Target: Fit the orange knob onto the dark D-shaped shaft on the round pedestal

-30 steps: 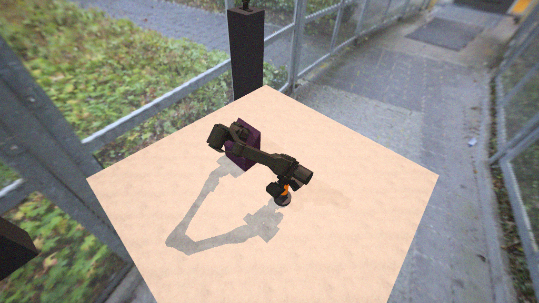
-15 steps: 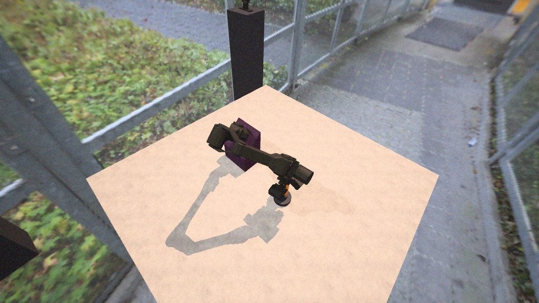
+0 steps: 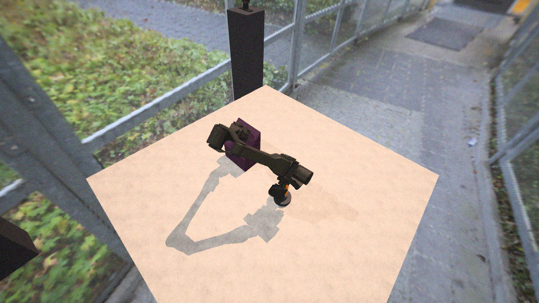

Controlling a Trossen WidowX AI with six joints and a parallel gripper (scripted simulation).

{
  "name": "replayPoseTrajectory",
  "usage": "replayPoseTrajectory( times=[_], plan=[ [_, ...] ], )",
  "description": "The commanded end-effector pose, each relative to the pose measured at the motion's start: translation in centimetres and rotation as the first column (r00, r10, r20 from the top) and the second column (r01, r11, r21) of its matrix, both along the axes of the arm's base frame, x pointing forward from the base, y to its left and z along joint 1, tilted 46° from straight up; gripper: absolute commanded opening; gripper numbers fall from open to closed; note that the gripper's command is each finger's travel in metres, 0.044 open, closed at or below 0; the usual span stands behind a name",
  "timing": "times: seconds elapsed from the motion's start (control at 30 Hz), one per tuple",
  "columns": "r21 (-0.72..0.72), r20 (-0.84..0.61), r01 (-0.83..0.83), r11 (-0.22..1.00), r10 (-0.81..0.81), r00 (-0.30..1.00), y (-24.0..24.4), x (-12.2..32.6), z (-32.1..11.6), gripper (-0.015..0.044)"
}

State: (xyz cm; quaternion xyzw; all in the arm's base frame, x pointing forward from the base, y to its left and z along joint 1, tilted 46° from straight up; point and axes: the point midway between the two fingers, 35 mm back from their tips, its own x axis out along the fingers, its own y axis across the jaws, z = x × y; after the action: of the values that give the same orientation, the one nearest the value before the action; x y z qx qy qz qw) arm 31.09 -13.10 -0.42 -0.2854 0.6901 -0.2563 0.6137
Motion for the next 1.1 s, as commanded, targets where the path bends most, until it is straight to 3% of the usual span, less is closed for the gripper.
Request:
replayPoseTrajectory(
  times=[0.0, 0.37, 0.63, 1.07],
  plan=[
    [-0.001, -0.001, -0.003, 1.000, 0.003, 1.000, -0.05, 0.08, -0.04, 0.0000],
    [0.000, -0.007, -0.009, 1.000, 0.009, 1.000, 0.22, 0.22, 0.30, 0.0000],
    [0.027, -0.147, -0.147, 0.989, 0.150, 0.978, 0.18, 0.17, 0.28, 0.0000],
    [0.027, -0.147, -0.147, 0.989, 0.150, 0.978, -0.06, 0.11, 0.00, 0.0000]
  ],
)
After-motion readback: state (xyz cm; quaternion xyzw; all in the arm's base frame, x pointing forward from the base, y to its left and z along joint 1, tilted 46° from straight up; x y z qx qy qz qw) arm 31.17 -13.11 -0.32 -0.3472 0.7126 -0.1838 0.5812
